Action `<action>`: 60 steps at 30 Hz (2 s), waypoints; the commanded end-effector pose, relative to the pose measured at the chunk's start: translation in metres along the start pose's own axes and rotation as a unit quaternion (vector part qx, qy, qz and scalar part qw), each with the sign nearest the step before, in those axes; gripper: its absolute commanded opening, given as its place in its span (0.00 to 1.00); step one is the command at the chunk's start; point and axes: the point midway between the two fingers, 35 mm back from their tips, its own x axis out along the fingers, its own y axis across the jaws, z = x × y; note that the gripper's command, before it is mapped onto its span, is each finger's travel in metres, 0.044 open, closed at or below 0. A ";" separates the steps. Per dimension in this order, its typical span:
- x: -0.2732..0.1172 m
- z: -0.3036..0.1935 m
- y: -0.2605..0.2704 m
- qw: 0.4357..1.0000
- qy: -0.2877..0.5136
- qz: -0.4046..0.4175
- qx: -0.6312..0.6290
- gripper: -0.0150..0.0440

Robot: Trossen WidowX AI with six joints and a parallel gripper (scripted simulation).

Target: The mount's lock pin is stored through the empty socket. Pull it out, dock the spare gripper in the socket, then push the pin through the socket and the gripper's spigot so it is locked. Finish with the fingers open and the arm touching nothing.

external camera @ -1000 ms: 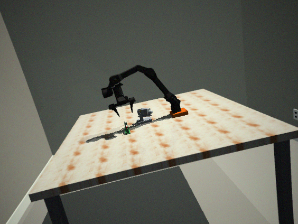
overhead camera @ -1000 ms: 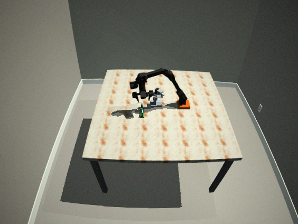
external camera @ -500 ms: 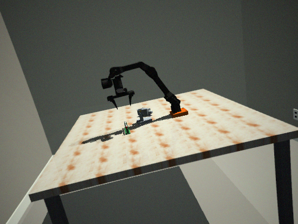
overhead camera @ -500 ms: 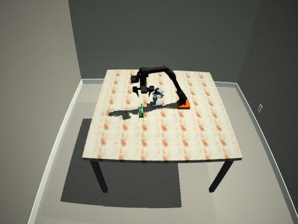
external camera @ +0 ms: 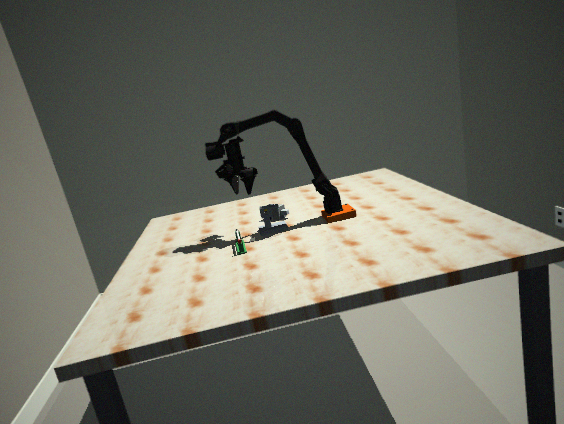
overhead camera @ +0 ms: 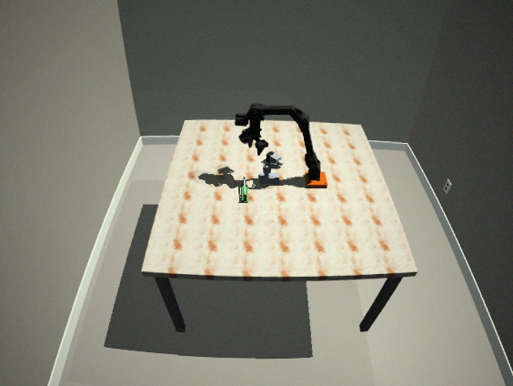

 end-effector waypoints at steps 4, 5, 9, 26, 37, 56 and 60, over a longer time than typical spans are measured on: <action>0.003 -0.097 -0.033 0.917 0.003 -0.025 0.397 1.00; 0.004 -0.107 -0.035 0.899 0.003 -0.027 0.438 1.00; 0.008 -0.147 -0.037 0.809 -0.001 -0.036 0.587 1.00; 0.021 -0.156 -0.037 0.794 0.000 -0.038 0.607 1.00; 0.076 -0.157 -0.037 0.794 0.000 -0.038 0.607 1.00; 0.103 -0.158 -0.040 0.794 0.000 -0.038 0.607 1.00; 0.109 -0.158 -0.040 0.794 0.000 -0.038 0.607 1.00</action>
